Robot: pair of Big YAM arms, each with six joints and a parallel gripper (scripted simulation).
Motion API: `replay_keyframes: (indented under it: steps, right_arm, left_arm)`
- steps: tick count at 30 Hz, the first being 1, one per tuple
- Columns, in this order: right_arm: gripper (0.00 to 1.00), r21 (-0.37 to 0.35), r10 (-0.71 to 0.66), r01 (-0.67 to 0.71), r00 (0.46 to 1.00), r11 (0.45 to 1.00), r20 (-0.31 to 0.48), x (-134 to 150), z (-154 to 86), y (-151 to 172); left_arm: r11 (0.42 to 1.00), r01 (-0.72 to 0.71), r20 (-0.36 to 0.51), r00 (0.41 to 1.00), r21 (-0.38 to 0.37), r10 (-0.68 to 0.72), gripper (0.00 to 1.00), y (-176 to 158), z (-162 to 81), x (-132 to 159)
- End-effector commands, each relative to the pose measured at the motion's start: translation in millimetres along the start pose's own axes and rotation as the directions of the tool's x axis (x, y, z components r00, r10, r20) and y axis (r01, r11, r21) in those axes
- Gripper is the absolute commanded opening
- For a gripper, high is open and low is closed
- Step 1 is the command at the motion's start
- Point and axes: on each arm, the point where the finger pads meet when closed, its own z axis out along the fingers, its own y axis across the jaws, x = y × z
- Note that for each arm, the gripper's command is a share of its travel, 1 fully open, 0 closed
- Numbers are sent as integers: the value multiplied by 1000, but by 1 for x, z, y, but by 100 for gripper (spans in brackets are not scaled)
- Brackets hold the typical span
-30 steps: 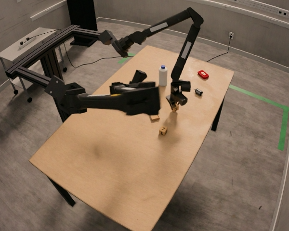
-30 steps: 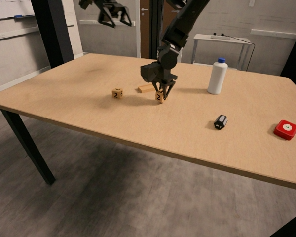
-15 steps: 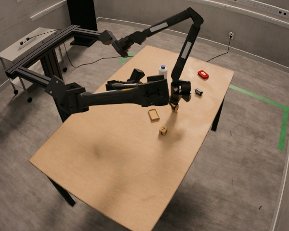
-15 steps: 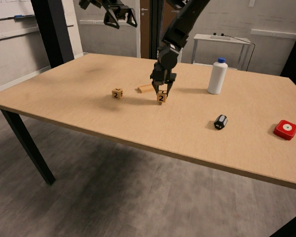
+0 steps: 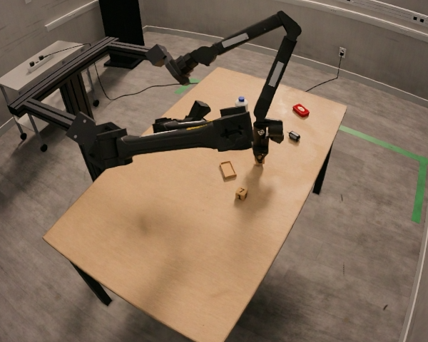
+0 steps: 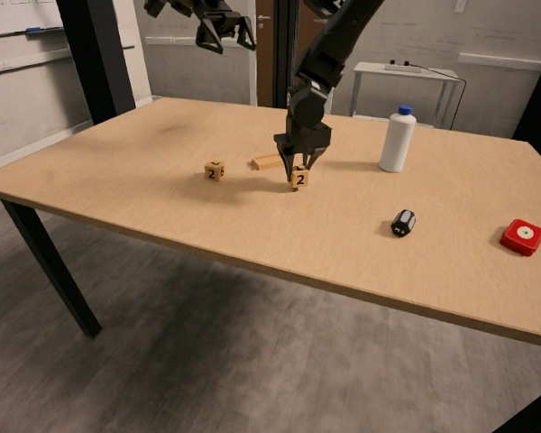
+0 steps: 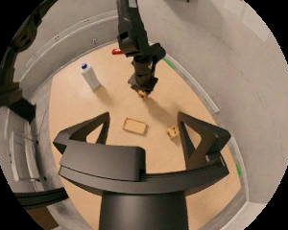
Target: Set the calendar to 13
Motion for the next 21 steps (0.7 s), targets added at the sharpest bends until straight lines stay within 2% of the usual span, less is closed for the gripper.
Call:
replay_keyframes:
  steps: [1,5,9,11,18,21]
  right_arm:
    - [100,-6,10,-10,1000,1000,21,-6,-4,9]
    - [100,0,11,-11,1000,1000,25,-8,-4,7]
    - [100,-3,-3,3,1000,1000,30,-10,-4,8]
    - [100,-3,-3,3,1000,1000,30,-10,-4,8]
    - [100,1,1,-1,1000,1000,23,-7,-3,6]
    - [100,1,1,-1,1000,1000,23,-7,-3,6]
  left_arm:
    - [968,249,-2,968,-1,-249,35,-4,-5,-7]
    - [913,408,0,913,0,-408,35,-4,-5,-9]
    - [833,553,-4,833,-2,-553,35,-3,-5,-8]
    - [833,553,-4,833,-2,-553,35,-3,-5,-8]
    - [634,773,-4,634,-7,-773,35,-1,-4,-8]
    - [598,801,-4,598,-9,-801,35,0,-4,-7]
